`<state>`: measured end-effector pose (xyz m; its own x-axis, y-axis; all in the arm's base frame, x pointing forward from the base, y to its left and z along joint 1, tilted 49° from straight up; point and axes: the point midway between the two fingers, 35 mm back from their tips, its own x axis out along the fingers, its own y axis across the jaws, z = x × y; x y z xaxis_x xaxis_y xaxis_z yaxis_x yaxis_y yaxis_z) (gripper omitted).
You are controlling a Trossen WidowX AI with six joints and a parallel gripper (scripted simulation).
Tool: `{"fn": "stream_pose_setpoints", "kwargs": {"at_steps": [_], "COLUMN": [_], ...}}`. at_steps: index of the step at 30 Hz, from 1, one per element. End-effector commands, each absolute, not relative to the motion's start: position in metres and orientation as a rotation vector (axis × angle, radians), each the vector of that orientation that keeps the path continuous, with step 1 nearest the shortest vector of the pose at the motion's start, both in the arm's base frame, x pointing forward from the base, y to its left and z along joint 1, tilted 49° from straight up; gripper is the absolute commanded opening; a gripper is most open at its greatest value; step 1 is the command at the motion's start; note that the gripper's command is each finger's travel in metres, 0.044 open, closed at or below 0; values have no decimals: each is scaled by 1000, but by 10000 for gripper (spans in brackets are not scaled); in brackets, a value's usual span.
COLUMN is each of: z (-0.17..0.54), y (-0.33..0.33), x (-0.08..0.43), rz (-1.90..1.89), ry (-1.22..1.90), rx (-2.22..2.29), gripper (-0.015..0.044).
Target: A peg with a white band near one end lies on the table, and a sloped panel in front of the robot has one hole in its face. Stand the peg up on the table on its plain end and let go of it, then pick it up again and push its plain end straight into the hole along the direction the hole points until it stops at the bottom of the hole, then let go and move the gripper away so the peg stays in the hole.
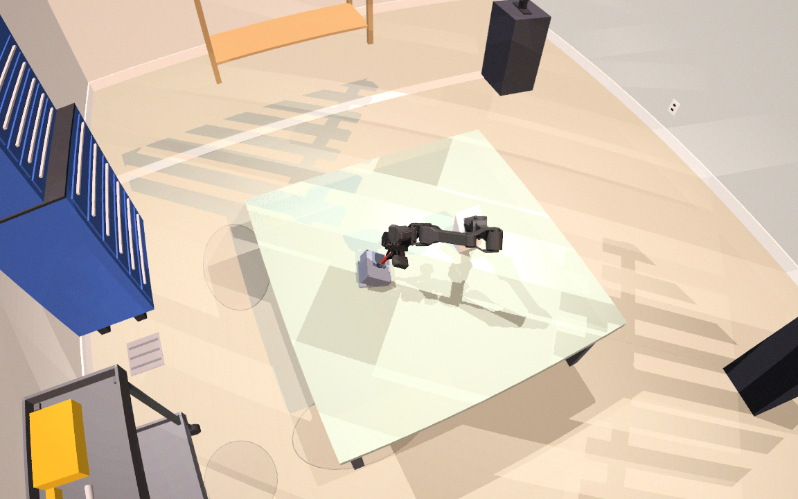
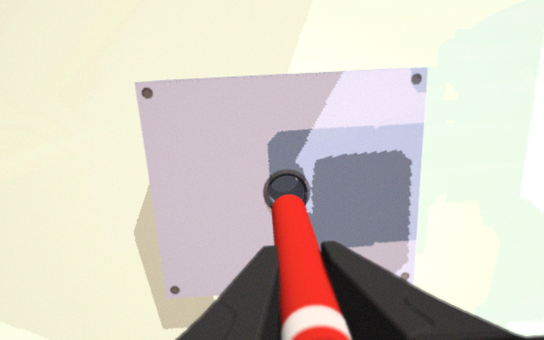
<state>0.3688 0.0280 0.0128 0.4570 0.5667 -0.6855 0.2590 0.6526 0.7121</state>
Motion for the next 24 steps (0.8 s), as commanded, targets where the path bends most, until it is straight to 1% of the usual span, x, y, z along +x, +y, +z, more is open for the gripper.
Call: {"fn": "stream_pose_setpoints", "kwargs": {"at_steps": [1, 24], "z": [8, 2], "y": [32, 37], "x": [371, 374], "rz": [219, 225], "ry": [1119, 1118], "rx": [883, 882], "gripper": [0, 0]}}
